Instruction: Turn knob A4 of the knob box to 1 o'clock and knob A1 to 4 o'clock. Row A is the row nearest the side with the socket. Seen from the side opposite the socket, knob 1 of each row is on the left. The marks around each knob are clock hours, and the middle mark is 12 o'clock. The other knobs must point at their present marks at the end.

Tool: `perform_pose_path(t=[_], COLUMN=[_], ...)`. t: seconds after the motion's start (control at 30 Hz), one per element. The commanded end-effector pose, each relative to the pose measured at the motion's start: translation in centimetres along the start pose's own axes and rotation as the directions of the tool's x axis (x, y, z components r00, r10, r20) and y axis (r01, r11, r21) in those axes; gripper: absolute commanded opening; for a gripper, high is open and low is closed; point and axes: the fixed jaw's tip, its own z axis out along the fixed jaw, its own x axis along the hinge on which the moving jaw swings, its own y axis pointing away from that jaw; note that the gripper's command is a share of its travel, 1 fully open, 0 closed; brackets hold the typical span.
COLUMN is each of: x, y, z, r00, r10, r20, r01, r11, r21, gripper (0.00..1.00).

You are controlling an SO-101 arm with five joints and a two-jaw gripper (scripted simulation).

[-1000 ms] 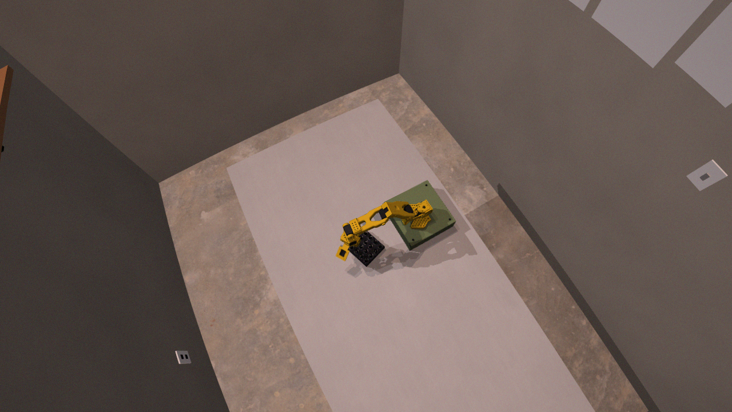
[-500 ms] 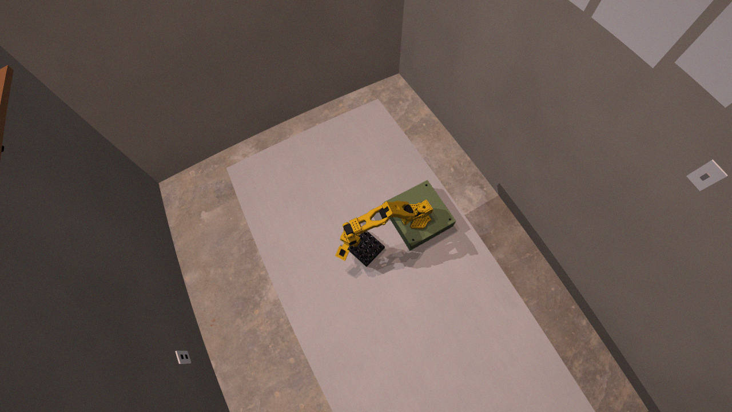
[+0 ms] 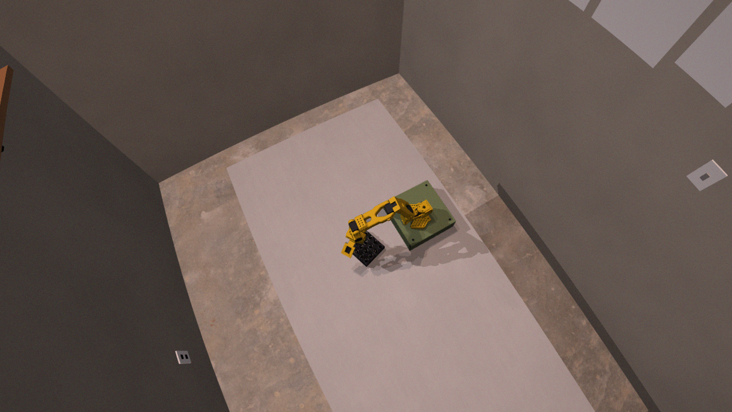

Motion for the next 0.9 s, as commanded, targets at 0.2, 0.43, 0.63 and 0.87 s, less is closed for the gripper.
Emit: perform_pose_path(t=[0.2,0.43,0.63,0.87], x=[2.3,4.2,5.0,5.1], y=[1.8,3.3,3.9,3.9], z=[-0.2,0.1,0.3,0.3], r00=[1.0,1.0,1.0,1.0], r10=[-0.008,-0.008,-0.008,-0.008], r20=[0.024,0.024,0.024,0.024], r01=[0.008,0.008,0.008,0.008], r11=[1.0,1.0,1.0,1.0], r21=[0.017,0.017,0.017,0.017], gripper=[0.08,0.08,0.08,0.08])
